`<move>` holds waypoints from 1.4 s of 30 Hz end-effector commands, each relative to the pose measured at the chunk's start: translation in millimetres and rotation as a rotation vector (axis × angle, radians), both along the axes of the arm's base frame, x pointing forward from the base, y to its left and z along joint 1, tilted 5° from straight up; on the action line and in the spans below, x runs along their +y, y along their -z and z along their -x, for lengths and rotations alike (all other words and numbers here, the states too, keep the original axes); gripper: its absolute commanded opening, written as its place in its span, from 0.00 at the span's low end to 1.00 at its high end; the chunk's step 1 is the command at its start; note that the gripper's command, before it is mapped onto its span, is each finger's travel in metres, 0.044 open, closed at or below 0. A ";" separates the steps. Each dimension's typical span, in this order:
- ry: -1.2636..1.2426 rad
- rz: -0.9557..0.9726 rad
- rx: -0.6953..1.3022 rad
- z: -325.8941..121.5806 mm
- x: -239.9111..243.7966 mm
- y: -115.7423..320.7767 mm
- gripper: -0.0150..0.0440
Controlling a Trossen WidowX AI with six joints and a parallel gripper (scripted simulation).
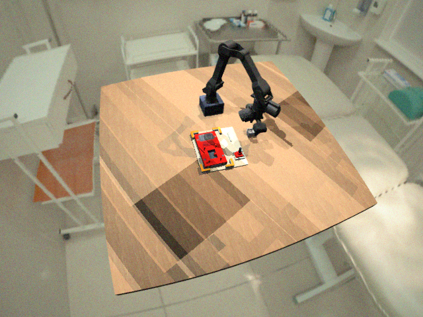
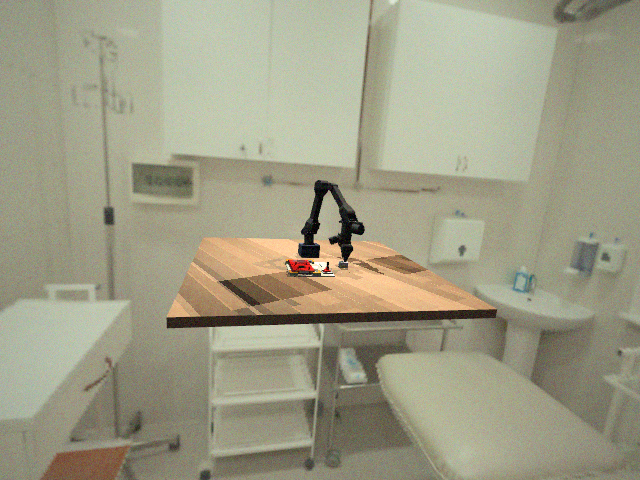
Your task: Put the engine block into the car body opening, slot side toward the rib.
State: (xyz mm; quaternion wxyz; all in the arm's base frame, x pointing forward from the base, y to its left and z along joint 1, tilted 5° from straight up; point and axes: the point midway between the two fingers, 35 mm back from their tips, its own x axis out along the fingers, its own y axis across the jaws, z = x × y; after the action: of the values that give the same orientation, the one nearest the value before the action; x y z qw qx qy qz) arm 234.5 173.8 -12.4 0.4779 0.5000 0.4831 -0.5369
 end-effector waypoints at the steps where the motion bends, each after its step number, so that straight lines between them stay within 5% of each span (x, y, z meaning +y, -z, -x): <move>1: -0.004 0.002 0.010 2.2 -1.1 9.7 1.00; 11: -0.004 0.002 0.010 3.2 -1.8 23.1 1.00; 23: -0.004 0.002 0.010 3.2 -1.8 23.1 0.47; 30: -0.004 0.002 0.010 3.2 -1.8 23.1 0.39; 33: -0.004 0.002 0.010 2.8 -1.4 21.3 0.25; 42: -0.004 0.002 0.009 -2.6 2.3 -4.0 0.25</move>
State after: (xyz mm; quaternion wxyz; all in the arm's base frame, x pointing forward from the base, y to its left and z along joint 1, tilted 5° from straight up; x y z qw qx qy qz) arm 234.6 173.9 -20.0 0.4771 0.4950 0.4837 -0.5417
